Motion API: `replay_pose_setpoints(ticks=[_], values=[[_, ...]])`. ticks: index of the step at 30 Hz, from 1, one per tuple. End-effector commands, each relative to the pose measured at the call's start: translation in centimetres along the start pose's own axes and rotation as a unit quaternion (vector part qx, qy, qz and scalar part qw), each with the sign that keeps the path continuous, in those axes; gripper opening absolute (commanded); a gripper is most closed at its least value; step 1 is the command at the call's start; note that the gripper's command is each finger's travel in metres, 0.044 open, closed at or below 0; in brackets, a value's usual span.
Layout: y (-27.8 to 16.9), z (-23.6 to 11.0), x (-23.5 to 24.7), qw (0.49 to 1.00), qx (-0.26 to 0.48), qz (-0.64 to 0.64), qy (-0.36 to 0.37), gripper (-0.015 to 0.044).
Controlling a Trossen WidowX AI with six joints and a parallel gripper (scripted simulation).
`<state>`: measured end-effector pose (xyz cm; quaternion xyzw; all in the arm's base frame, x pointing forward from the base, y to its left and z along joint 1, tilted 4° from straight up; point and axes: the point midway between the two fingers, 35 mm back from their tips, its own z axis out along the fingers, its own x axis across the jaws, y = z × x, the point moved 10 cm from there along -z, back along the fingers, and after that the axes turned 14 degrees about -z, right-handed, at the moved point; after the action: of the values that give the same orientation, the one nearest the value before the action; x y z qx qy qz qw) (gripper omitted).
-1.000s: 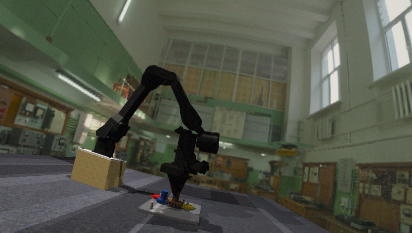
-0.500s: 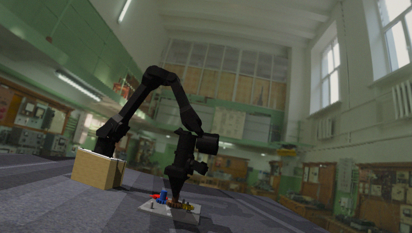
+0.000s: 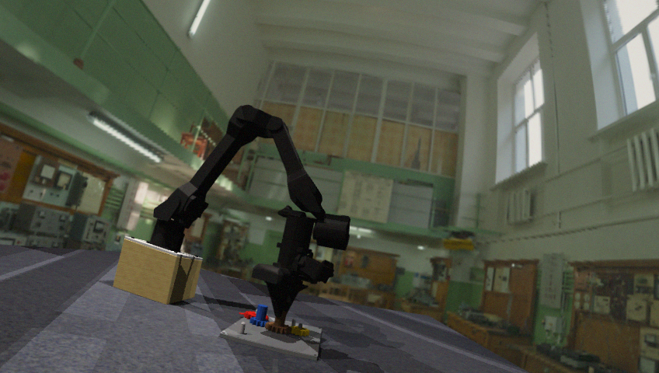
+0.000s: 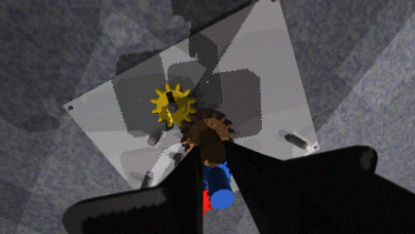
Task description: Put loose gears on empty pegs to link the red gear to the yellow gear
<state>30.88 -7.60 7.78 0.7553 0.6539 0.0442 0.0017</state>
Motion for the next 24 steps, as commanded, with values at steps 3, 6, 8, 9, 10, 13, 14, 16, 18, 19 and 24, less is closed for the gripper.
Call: replay_pose_setpoints(ticks=[3, 6, 8, 9, 10, 13, 14, 16, 18, 19, 24], values=[[0.0, -0.1, 0.0, 1.0, 0.0, 0.005, 0.001, 0.0105], [0.0, -0.3, 0.0, 1.0, 0.0, -0.022, 0.001, 0.014], [0.1, -0.5, 0.0, 0.999, 0.0, -0.032, 0.001, 0.014], [0.1, -0.8, 0.0, 0.999, 0.0, -0.033, 0.001, 0.014], [0.1, -1.2, 0.0, 0.999, 0.0, -0.035, 0.001, 0.014], [0.2, -3.3, -0.1, 0.999, 0.0, -0.041, 0.001, 0.014], [0.1, -4.2, -0.1, 0.999, 0.0, -0.044, 0.001, 0.014], [0.1, -4.9, 0.0, 0.999, 0.0, -0.046, 0.001, 0.014], [0.1, -4.9, 0.0, 0.999, 0.0, -0.046, 0.001, 0.014], [0.2, -4.6, -0.1, 0.999, -0.001, -0.04, 0.0, 0.0166], [-0.3, -9.3, 0.0, 0.999, -0.001, -0.04, 0.0, 0.0298]])
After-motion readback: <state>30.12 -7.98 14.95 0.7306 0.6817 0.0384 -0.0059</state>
